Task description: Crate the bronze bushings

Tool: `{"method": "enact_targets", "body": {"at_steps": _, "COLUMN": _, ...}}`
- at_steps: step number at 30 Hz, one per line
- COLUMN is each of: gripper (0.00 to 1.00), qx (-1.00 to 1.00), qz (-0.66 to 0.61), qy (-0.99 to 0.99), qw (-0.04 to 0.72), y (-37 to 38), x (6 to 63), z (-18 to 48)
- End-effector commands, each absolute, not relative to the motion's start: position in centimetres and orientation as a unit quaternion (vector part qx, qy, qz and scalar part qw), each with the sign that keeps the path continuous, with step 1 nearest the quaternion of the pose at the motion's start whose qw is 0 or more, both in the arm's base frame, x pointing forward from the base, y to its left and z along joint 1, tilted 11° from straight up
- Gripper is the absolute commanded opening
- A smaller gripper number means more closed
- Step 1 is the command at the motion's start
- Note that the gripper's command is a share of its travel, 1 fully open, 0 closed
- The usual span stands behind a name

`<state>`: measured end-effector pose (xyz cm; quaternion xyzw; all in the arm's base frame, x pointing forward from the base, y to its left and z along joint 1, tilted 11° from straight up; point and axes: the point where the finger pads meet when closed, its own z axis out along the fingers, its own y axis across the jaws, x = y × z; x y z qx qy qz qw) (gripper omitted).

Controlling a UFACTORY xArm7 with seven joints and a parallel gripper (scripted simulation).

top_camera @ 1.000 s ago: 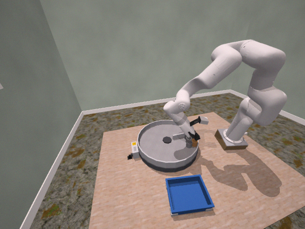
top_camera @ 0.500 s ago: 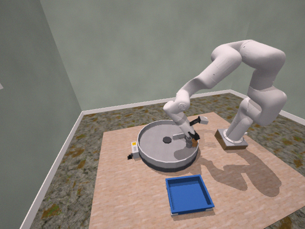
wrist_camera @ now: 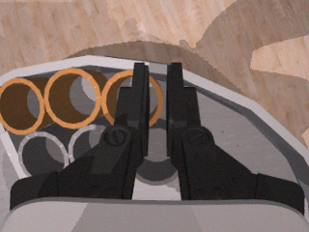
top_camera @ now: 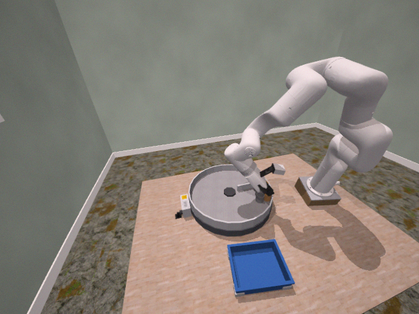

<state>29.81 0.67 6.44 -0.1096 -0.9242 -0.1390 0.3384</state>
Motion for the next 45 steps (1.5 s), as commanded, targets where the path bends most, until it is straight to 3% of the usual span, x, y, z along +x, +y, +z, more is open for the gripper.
{"method": "enact_targets", "body": {"at_steps": 1, "gripper": 0.10, "qx": -0.110, "qz": -0.139, "qy": -0.925, "qw": 0.335, "y": 0.6, "x": 30.0, "z": 6.4}}
{"method": "enact_targets", "body": {"at_steps": 32, "gripper": 0.10, "qx": -0.110, "qz": -0.139, "qy": -0.925, "qw": 0.335, "y": 0.8, "x": 30.1, "z": 5.2}}
{"method": "enact_targets", "body": {"at_steps": 33, "gripper": 0.00, "qx": -0.110, "qz": -0.139, "qy": -0.925, "qw": 0.335, "y": 0.8, "x": 30.1, "z": 5.2}}
{"method": "enact_targets", "body": {"at_steps": 45, "gripper": 0.00, "qx": -0.110, "qz": -0.139, "qy": -0.925, "qw": 0.335, "y": 0.8, "x": 30.1, "z": 5.2}}
